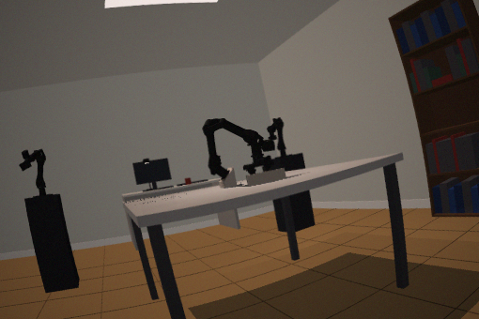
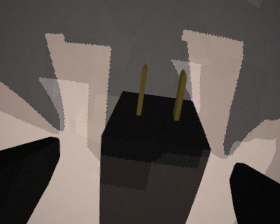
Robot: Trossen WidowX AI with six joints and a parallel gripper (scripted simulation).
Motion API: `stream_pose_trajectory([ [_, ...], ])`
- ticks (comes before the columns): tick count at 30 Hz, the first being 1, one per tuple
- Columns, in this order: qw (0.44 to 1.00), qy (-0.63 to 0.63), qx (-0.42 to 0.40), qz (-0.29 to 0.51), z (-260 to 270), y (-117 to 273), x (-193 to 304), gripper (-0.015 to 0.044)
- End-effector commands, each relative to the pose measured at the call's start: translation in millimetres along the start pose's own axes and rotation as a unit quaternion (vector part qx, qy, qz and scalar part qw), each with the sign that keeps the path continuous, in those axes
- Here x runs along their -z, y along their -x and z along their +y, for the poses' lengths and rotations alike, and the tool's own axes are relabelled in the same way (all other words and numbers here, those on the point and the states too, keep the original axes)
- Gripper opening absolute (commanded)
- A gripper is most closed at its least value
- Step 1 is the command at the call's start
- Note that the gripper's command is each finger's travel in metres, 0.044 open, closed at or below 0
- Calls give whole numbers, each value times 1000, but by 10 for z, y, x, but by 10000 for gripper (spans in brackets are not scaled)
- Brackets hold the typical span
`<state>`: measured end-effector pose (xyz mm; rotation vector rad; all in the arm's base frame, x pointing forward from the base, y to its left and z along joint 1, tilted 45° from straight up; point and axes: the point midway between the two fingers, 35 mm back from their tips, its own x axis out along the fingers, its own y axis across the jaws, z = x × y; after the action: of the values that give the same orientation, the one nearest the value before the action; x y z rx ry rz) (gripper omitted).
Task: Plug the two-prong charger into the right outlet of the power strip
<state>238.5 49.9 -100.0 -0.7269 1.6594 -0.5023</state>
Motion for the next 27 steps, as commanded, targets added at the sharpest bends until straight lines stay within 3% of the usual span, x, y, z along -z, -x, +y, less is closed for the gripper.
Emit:
stream_pose_trajectory([
  [1, 1000, 0, 0, 0, 0, 7, -1, 309],
  [8, 1000, 0, 0, 0, 0, 7, -1, 125],
  [14, 1000, 0, 0, 0, 0, 7, -1, 85],
  [17, 1000, 0, 0, 0, 3, 58, -2, 6],
  [27, 1000, 3, 1, -2, -1, 541, 65, 0],
])
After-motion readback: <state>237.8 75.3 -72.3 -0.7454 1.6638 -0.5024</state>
